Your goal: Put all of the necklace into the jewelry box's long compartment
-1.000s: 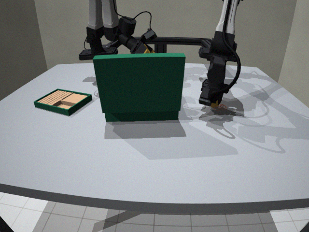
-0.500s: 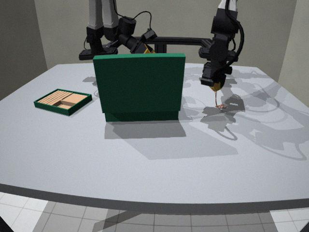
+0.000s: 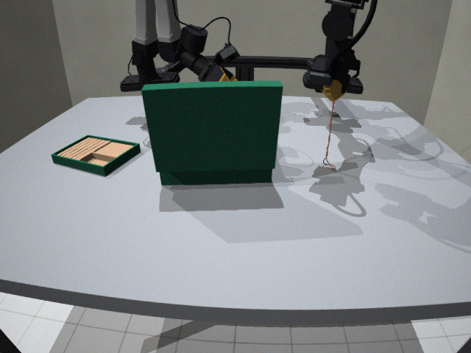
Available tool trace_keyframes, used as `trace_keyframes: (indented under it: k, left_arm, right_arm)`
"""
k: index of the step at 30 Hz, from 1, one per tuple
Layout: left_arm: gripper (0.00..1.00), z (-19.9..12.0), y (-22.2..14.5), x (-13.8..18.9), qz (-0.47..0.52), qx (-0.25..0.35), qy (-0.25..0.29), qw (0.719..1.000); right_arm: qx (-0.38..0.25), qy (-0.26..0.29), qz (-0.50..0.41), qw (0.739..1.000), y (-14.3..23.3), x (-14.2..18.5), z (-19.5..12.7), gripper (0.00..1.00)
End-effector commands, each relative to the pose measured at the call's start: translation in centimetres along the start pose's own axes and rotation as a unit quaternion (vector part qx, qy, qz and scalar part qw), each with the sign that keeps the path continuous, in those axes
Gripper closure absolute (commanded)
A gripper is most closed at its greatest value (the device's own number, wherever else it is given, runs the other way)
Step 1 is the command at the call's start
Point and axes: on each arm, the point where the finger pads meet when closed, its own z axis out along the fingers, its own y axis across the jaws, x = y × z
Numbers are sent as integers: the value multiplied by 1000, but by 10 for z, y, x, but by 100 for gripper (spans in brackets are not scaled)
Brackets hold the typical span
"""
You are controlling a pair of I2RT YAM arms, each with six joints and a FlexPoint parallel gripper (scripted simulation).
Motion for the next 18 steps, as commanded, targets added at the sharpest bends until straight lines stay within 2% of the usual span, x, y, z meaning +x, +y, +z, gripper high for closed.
trace_keyframes:
  k: [1,11,18]
  left_arm:
    - [100,-41,-1,8,-2,-3,2,1000]
    - [100,-93,-1,12,-2,-3,2,1000]
    - [100,-93,-3,11,1,0,22,1000]
  right_arm:
    - [4,-10,1,1000,-3,-6,1,0]
    - [4,-10,1,1000,-3,-6,1,0]
    - [4,-10,1,1000,-3,-6,1,0]
